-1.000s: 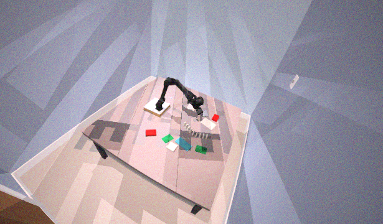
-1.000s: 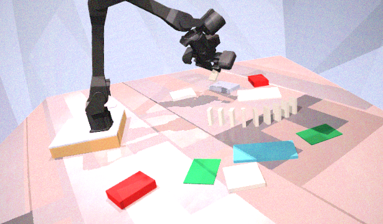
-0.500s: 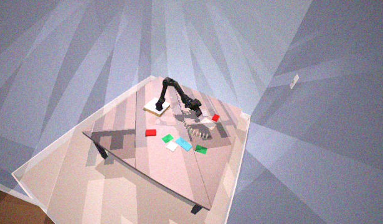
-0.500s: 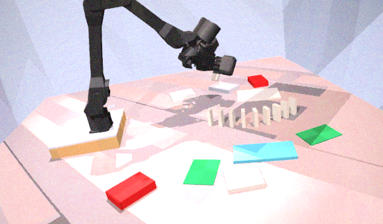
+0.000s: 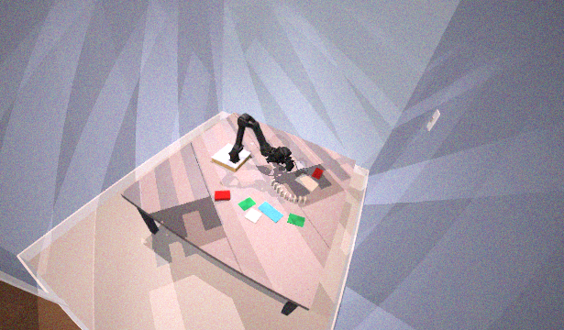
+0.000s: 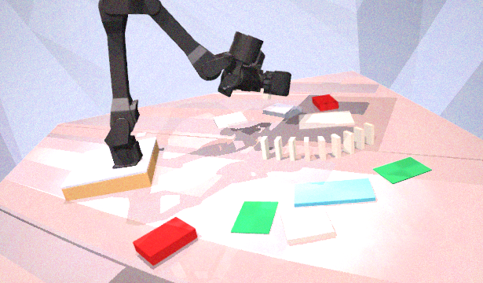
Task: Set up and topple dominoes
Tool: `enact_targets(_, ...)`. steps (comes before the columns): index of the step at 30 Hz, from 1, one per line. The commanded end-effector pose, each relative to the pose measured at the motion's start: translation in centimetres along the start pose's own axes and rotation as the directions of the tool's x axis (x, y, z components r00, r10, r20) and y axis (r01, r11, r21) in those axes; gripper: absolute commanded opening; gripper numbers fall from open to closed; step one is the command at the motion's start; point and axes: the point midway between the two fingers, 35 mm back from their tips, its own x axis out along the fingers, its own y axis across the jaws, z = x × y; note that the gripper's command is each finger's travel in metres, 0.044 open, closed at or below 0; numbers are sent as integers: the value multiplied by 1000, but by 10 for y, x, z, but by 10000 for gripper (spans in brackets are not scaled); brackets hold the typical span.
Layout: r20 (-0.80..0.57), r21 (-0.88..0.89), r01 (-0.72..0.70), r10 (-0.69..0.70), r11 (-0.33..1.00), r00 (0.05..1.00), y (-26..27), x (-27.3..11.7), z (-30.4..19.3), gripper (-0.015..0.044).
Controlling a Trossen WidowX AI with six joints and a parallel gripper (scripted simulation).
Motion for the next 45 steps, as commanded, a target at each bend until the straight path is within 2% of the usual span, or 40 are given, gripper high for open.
enact_targets(1, 52, -19, -13, 14, 1000, 999, 5, -8, 3, 107)
enact_targets(21, 254, -129, -89, 120, 988, 960, 47, -59, -8, 107)
enact_targets(45, 251, -139, -93, 126, 986, 960, 45, -54, -20, 107)
